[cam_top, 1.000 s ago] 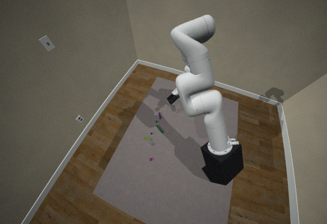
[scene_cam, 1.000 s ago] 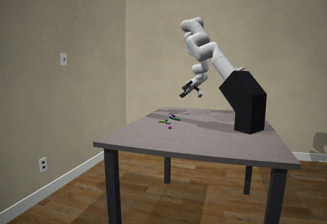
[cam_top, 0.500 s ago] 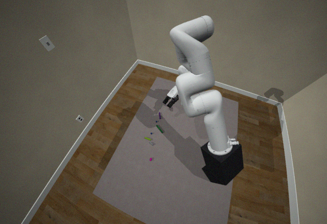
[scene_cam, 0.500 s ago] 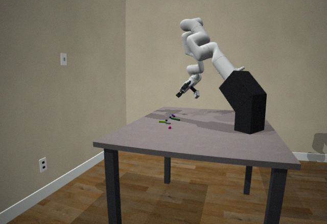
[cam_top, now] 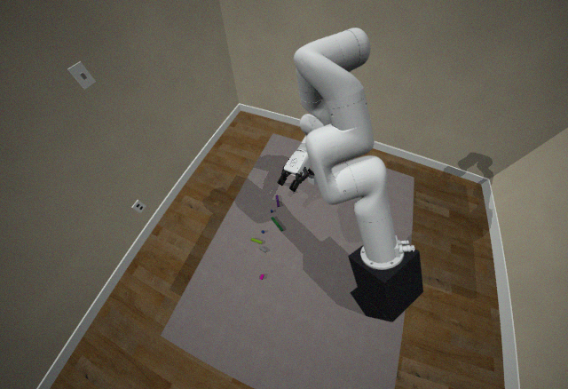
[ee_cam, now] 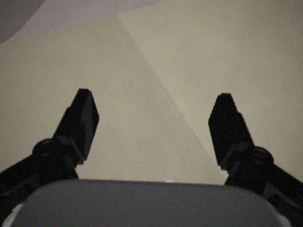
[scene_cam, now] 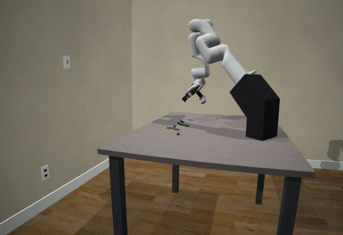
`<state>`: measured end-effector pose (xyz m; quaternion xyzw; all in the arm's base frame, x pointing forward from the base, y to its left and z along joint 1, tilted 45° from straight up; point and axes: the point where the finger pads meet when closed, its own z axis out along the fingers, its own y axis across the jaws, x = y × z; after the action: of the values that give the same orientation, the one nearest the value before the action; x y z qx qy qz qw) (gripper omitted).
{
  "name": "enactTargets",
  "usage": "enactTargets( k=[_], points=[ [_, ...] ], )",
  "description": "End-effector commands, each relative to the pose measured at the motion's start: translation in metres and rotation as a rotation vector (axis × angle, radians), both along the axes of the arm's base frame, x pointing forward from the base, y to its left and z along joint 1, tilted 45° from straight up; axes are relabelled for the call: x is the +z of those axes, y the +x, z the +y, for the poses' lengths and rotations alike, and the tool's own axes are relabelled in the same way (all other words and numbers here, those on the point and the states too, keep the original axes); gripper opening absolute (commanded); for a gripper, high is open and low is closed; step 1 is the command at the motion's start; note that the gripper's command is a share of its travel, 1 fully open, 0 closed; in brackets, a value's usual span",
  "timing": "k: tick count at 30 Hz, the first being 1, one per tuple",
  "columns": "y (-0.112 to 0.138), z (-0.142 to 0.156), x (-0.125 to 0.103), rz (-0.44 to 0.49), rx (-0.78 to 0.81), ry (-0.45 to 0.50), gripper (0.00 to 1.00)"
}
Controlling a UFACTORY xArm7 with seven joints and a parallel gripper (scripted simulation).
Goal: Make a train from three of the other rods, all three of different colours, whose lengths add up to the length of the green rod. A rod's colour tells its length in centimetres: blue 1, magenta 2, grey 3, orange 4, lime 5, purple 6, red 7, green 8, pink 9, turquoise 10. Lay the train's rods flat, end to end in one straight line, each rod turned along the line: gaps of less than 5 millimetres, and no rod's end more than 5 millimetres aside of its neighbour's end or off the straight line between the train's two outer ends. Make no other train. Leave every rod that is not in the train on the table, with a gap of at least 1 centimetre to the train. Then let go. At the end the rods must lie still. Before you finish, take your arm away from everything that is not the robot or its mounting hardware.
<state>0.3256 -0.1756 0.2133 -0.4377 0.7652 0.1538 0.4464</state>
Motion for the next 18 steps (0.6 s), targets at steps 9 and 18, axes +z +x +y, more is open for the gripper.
enactTargets(
  k=[9, 18],
  points=[
    [0.004, 0.013, -0.002, 0.002, 0.104, -0.067, 1.0],
    [0.007, 0.03, -0.005, -0.002, 0.248, -0.155, 1.0]
  ],
)
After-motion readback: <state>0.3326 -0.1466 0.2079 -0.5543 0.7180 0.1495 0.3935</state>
